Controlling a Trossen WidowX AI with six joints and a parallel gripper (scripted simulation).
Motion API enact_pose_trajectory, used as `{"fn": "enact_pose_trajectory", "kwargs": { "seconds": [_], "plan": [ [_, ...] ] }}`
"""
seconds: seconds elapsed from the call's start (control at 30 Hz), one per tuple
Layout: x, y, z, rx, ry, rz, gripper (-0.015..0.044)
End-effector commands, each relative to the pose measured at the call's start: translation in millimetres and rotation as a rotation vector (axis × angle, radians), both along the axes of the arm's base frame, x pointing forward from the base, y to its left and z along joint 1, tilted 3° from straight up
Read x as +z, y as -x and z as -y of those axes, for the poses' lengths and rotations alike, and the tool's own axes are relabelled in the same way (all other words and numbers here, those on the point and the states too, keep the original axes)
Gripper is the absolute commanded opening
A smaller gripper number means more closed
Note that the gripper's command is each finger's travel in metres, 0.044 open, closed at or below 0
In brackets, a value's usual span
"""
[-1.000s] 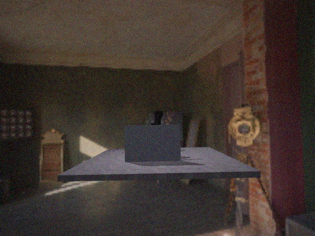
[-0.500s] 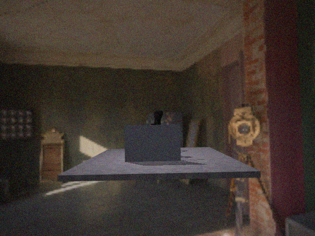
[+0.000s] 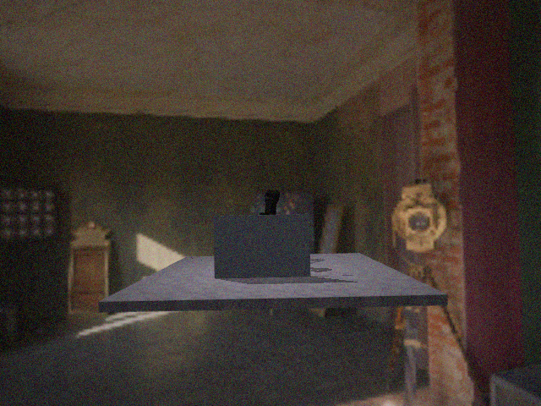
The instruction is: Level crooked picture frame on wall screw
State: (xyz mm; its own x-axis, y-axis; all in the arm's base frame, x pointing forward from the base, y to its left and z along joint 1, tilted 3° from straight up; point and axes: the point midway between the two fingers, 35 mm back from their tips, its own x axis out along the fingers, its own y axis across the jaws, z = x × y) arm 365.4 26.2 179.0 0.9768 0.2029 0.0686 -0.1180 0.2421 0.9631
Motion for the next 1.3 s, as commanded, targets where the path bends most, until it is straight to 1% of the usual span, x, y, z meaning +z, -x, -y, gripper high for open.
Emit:
{"fn": "enact_pose_trajectory", "kwargs": {
  "seconds": [0.0, 0.17, 1.27],
  "plan": [
    [-0.4, 0.0, 0.1, 0.001, -0.015, -0.003, 0.0000],
    [-0.3, -0.1, 0.1, 0.005, -0.076, -0.015, 0.0000],
    [0.5, -0.2, 0.5, 0.017, -0.239, -0.050, 0.0000]
  ]
}}
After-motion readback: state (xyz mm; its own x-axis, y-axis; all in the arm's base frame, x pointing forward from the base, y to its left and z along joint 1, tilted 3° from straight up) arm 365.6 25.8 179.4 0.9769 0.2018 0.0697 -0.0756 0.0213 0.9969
